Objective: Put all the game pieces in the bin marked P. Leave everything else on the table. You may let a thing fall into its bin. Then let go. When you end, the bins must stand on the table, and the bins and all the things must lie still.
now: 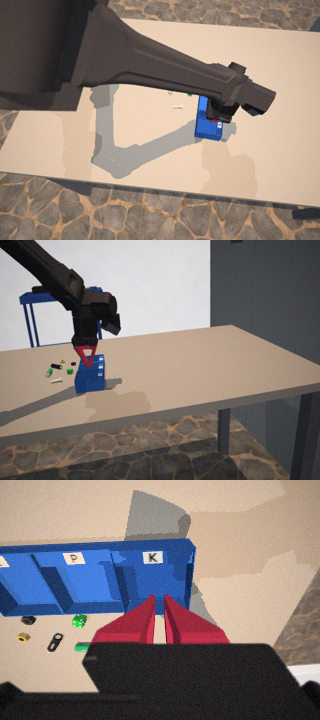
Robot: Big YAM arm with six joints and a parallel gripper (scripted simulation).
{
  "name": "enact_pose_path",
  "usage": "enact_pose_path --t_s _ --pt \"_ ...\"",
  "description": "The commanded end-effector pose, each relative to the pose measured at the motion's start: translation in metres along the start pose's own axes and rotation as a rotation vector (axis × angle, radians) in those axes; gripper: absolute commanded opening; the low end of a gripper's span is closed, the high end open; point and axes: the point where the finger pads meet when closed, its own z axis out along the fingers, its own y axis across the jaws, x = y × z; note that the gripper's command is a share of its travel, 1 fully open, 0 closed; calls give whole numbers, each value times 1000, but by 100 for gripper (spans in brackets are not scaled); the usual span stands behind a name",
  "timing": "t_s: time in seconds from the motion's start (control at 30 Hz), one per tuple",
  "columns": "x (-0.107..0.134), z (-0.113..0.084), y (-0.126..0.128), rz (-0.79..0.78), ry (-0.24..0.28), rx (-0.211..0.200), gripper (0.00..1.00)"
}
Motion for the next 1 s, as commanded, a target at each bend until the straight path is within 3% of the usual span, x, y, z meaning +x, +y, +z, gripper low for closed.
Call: enact_pose_path --t_s 0.0,0.07,0.13,0.7,0.9,0.97 --pt "-4 -8 15 -64 -24 -17 9" --pt "-6 -8 14 -63 -25 -15 9" --pt "-5 7 1 -34 -10 -2 9" --pt "-7 48 0 -32 -13 1 9" --pt "-6 55 0 -32 -12 2 9" --pt "-7 46 4 -34 -21 -5 9"
